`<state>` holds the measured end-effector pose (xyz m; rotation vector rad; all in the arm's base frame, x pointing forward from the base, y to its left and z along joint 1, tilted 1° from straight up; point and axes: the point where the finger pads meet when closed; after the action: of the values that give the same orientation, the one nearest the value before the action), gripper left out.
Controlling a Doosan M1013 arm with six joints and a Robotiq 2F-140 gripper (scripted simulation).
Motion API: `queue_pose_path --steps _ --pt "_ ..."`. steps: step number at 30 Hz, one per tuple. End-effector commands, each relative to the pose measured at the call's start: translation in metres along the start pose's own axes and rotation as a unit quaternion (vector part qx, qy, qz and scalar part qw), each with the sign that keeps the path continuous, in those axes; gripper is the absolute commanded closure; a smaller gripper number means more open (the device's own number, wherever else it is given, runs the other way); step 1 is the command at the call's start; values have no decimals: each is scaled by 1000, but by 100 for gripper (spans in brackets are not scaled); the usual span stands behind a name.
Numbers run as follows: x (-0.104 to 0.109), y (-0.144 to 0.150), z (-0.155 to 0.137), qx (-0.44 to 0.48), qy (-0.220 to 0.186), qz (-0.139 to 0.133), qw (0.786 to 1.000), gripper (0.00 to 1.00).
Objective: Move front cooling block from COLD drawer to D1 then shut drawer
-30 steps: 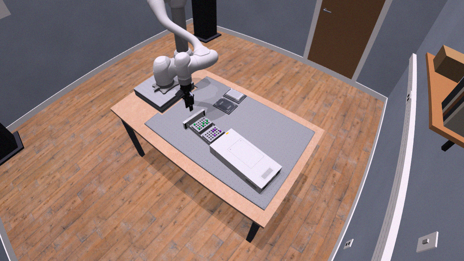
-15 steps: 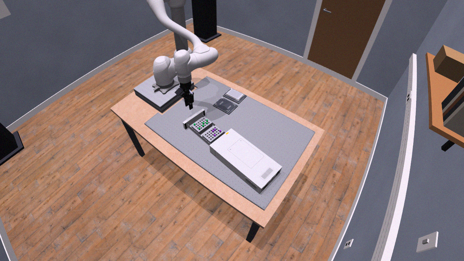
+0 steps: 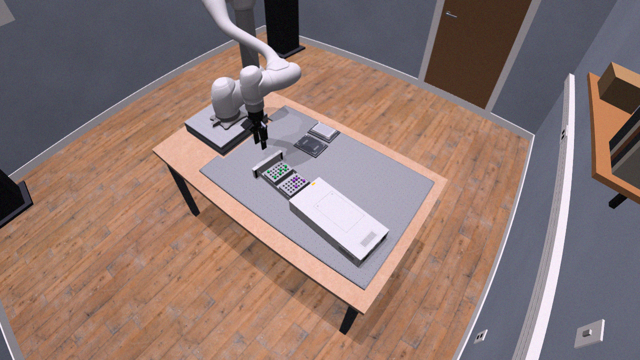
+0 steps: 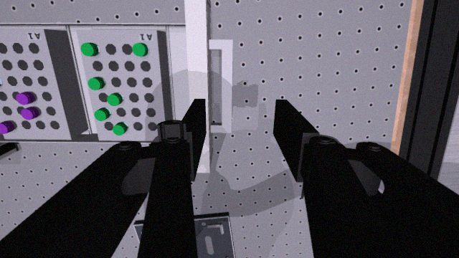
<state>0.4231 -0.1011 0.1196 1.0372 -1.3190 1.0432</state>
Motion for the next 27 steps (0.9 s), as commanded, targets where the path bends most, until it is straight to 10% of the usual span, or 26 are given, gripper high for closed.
queue_pose_path --steps 1,27 --pt "0 -12 -2 0 0 0 1000 34" --pt "-4 -107 -15 0 0 0 1000 34"
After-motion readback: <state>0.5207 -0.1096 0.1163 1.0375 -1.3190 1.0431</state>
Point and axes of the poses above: the point where the finger pads meet when closed, its own x axis back along the fingers, its own y axis across the jaws, z = x × y, and after that the axes turned 8 degrees about -x, right-handed
